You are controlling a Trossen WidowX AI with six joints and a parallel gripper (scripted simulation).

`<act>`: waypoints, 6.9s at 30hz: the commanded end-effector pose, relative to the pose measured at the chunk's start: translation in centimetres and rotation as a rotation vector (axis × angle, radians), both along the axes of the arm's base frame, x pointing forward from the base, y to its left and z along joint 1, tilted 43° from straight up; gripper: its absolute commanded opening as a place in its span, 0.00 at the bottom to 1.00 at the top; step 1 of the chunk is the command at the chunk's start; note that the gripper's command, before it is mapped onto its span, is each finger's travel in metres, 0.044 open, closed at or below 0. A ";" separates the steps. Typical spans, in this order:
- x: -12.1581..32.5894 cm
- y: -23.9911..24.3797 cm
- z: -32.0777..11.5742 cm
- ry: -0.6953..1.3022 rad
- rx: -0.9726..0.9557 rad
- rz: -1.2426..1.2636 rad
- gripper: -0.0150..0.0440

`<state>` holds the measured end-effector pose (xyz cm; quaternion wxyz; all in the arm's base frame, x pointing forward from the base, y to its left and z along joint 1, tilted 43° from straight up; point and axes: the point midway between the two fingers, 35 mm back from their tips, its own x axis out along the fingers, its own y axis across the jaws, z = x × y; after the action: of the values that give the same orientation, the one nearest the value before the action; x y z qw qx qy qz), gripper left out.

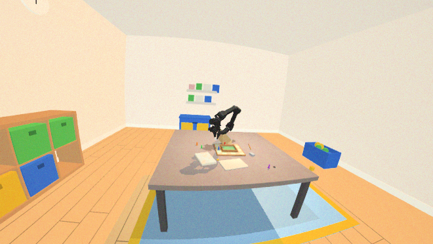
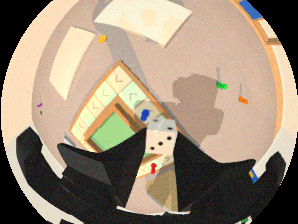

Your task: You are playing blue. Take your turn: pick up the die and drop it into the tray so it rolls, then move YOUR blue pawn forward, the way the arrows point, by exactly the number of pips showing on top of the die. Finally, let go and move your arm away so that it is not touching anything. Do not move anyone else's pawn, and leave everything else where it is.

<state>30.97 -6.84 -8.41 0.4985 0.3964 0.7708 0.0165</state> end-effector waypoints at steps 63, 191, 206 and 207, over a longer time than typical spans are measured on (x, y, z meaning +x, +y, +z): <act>-5.1 13.1 6.1 0.051 -0.845 -0.711 0.25; -2.2 9.7 -5.4 -0.425 0.160 0.509 0.36; -1.0 7.6 -3.3 -0.426 0.155 0.509 0.25; -0.8 7.1 -2.8 -0.426 0.155 0.509 0.25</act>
<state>29.03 1.51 -12.51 0.5860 0.2217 0.7268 0.2813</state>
